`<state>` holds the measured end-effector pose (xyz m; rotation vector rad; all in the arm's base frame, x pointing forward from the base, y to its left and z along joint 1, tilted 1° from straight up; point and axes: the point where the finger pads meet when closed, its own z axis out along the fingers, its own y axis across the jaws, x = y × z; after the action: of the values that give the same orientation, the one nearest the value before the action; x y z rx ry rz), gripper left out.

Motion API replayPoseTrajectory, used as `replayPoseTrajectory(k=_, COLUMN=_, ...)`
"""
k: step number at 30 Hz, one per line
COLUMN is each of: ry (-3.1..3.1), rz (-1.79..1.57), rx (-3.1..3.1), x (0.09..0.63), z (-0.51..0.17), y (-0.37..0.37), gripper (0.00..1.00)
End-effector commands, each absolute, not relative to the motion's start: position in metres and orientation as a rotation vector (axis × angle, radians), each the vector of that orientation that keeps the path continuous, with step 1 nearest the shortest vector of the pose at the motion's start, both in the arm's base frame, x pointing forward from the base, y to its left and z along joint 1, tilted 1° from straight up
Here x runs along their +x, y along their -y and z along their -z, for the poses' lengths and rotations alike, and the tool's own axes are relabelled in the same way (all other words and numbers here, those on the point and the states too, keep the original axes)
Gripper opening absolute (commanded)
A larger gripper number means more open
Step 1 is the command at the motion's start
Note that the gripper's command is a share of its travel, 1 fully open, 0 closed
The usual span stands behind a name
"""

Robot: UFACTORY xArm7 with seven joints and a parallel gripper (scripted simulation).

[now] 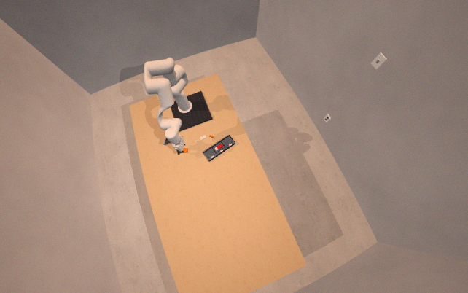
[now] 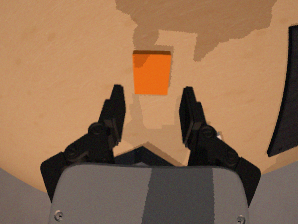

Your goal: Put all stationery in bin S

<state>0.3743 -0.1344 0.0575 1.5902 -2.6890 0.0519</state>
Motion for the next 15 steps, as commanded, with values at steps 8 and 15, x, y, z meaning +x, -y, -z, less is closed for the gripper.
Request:
replayPoseTrajectory(k=8, ry=2.695, rz=-0.040, rx=1.598, x=0.381, z=-0.026, y=0.135, gripper=0.56)
replayPoseTrajectory(k=15, ry=2.695, rz=-0.040, rx=1.598, x=0.381, z=-0.026, y=0.135, gripper=0.56)
